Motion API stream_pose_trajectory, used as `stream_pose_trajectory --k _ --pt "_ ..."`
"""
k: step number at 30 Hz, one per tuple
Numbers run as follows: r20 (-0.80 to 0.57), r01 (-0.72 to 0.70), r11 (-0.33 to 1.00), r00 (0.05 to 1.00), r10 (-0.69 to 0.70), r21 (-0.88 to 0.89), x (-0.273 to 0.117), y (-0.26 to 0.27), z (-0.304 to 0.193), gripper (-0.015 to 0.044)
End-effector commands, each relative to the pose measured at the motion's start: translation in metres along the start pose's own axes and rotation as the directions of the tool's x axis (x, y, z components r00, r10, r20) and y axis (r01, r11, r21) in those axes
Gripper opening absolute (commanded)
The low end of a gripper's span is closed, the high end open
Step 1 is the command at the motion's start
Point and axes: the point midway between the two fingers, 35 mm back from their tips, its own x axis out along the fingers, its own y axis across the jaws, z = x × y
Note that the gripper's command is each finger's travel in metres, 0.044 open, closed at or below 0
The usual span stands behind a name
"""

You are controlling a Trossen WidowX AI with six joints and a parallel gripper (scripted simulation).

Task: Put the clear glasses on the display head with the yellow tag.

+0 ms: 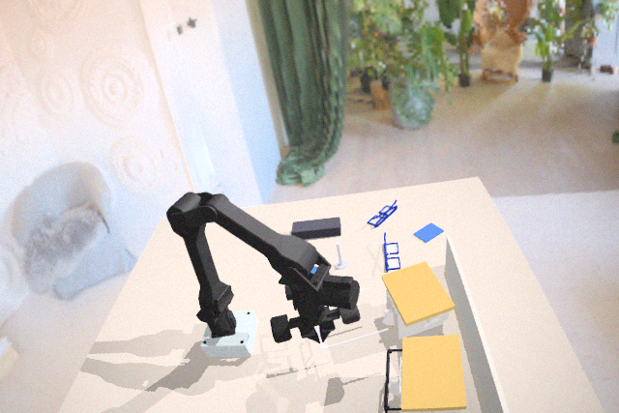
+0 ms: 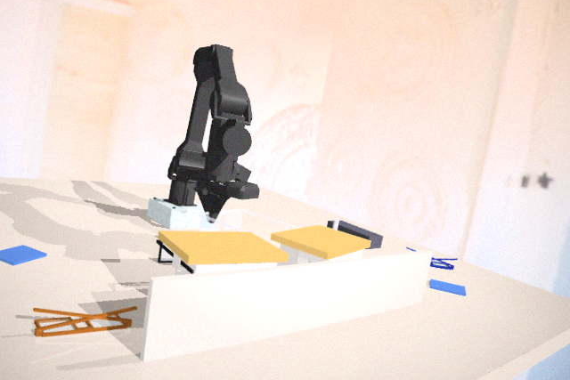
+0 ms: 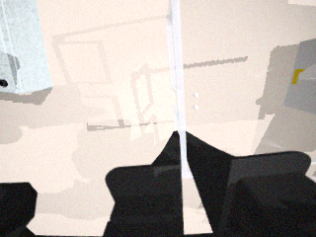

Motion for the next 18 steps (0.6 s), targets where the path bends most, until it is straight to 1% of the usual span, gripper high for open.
stream_pose_trajectory --k 1,18 --pt "-0.004 -0.005 1.000 1.000 0.005 0.002 0.002 -0.006 0.000 0.0000" --pt "0.001 -0.003 1.000 1.000 0.003 0.002 0.002 -0.031 0.000 0.0000"
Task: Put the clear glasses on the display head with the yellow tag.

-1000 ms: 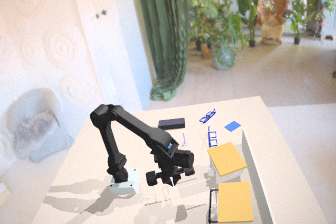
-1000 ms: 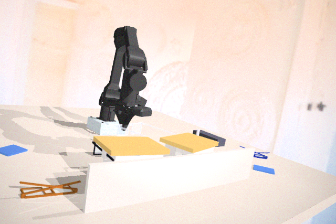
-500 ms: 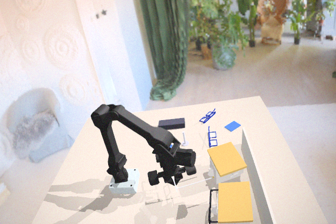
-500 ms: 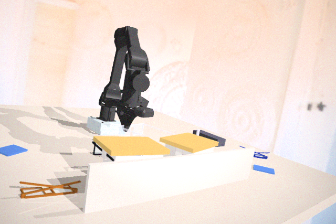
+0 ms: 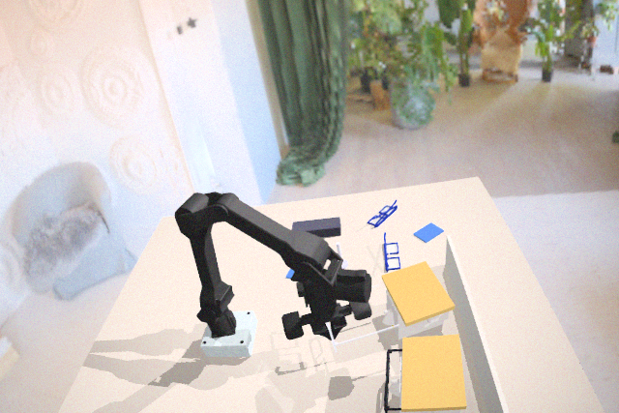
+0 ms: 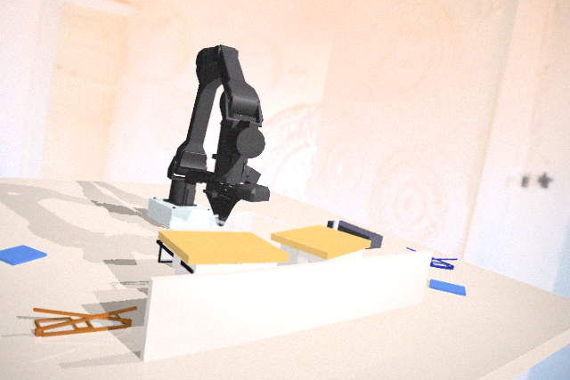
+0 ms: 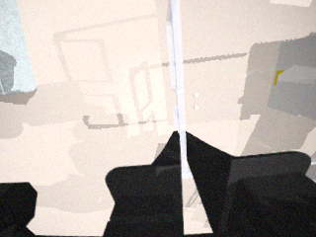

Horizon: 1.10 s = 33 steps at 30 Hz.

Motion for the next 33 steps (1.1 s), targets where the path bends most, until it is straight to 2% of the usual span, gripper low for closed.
stream_pose_trajectory --k 1,33 --pt "0.012 -0.008 1.000 1.000 0.008 0.003 0.003 -0.007 0.000 0.0000" --pt "0.017 -0.004 1.000 1.000 0.004 0.003 0.003 -0.053 0.000 0.0000"
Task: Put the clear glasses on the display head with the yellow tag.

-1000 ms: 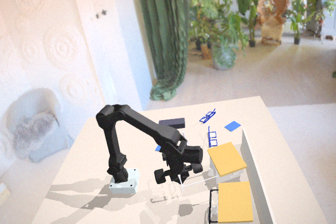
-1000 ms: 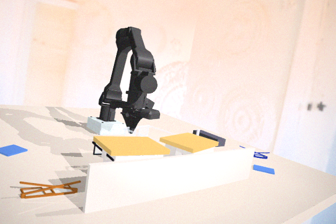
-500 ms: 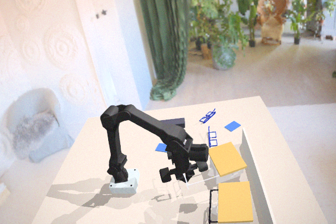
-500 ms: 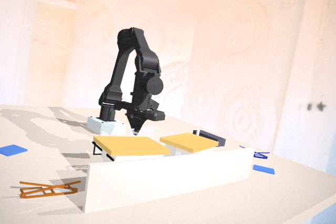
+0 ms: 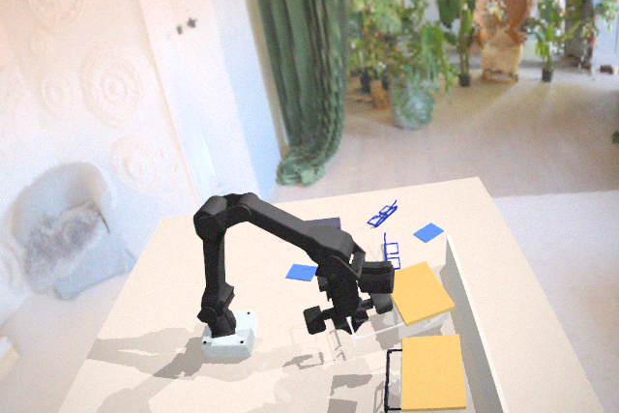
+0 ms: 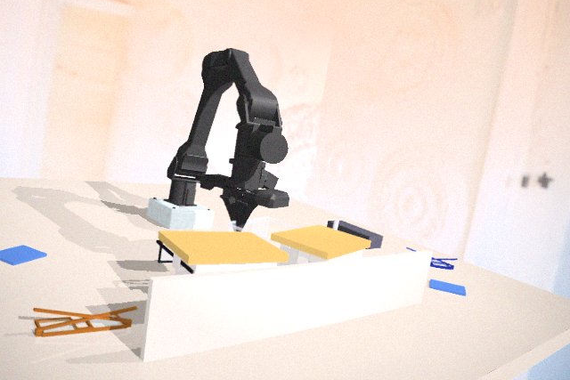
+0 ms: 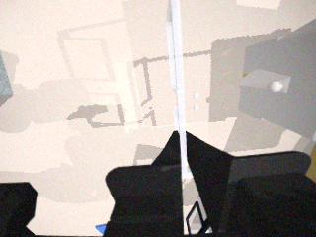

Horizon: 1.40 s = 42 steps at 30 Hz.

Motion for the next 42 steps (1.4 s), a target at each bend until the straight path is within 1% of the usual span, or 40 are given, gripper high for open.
stream_pose_trajectory --k 1,42 --pt "0.008 -0.008 1.000 1.000 0.007 0.003 0.004 -0.006 0.001 0.0000" --pt "0.008 -0.003 1.000 1.000 0.003 0.002 0.004 -0.066 0.001 0.0000"
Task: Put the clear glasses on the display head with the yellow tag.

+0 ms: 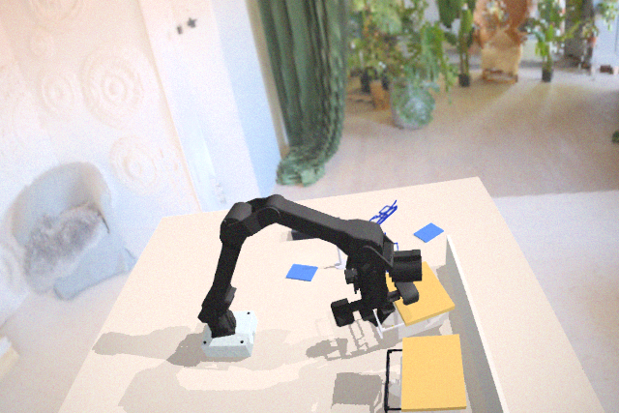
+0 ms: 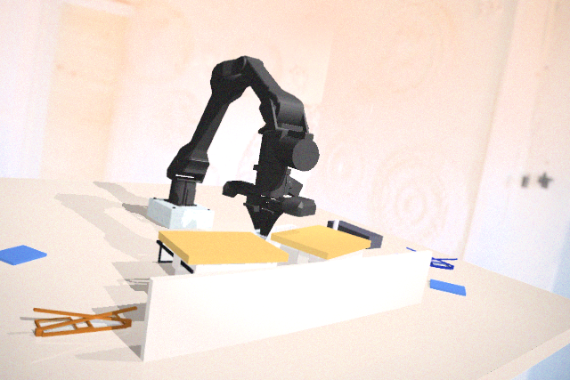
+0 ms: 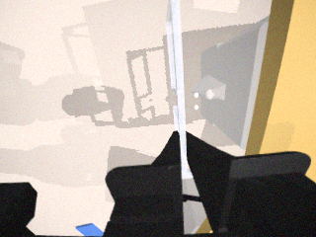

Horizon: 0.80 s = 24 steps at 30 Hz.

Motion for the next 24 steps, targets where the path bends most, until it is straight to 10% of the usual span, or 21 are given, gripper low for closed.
stream_pose_trajectory --k 1,24 --pt "0.007 -0.008 1.000 1.000 0.008 0.003 0.004 -0.006 0.001 0.0000" --pt "0.007 -0.007 1.000 1.000 0.007 0.003 0.004 -0.020 0.001 0.0000"
